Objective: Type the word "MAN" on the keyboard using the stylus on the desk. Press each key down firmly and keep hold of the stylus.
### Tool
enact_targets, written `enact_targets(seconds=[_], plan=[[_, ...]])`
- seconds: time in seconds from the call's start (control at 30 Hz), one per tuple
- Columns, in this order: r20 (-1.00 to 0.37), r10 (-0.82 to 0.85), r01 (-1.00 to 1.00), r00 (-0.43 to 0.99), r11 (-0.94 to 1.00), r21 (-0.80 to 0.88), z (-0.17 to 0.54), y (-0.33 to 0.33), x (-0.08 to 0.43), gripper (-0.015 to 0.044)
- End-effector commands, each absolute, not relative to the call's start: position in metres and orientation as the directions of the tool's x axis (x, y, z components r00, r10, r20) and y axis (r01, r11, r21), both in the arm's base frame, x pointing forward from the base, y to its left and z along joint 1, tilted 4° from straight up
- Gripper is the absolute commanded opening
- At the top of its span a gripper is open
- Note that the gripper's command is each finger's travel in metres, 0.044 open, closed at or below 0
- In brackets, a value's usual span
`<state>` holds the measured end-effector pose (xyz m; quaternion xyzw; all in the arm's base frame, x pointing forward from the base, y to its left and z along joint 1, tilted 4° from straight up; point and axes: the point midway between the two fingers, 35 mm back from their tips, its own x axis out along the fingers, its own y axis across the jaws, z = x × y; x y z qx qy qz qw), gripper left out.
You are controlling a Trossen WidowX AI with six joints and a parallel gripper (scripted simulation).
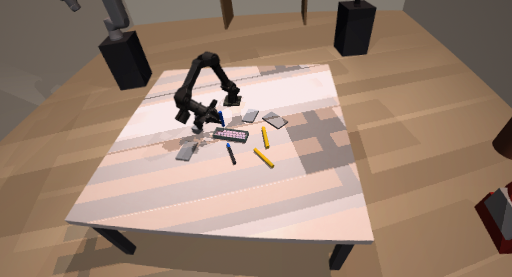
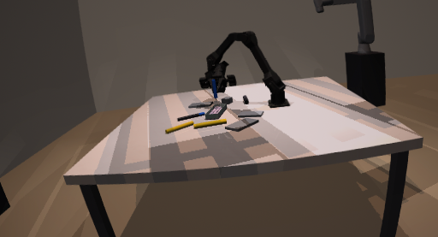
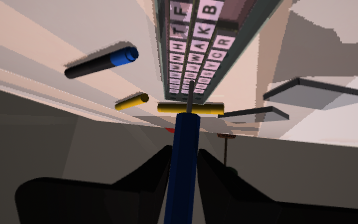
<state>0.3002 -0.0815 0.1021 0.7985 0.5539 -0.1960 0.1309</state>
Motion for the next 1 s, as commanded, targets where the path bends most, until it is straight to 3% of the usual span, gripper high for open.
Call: enact_targets(seconds=[0.0, 0.17, 0.27, 0.97], plan=[[-0.457, 0.836, 0.937, 0.304, -0.349, -0.016, 0.089, -0.081, 0.298, 0.0000], [-0.457, 0.836, 0.937, 0.304, -0.349, -0.016, 0.089, -0.081, 0.298, 0.0000], [-0.457, 0.836, 0.937, 0.304, -0.350, -0.016, 0.087, -0.081, 0.298, 0.0079], [-0.457, 0.836, 0.937, 0.304, -0.350, -0.016, 0.077, -0.081, 0.298, 0.0081]])
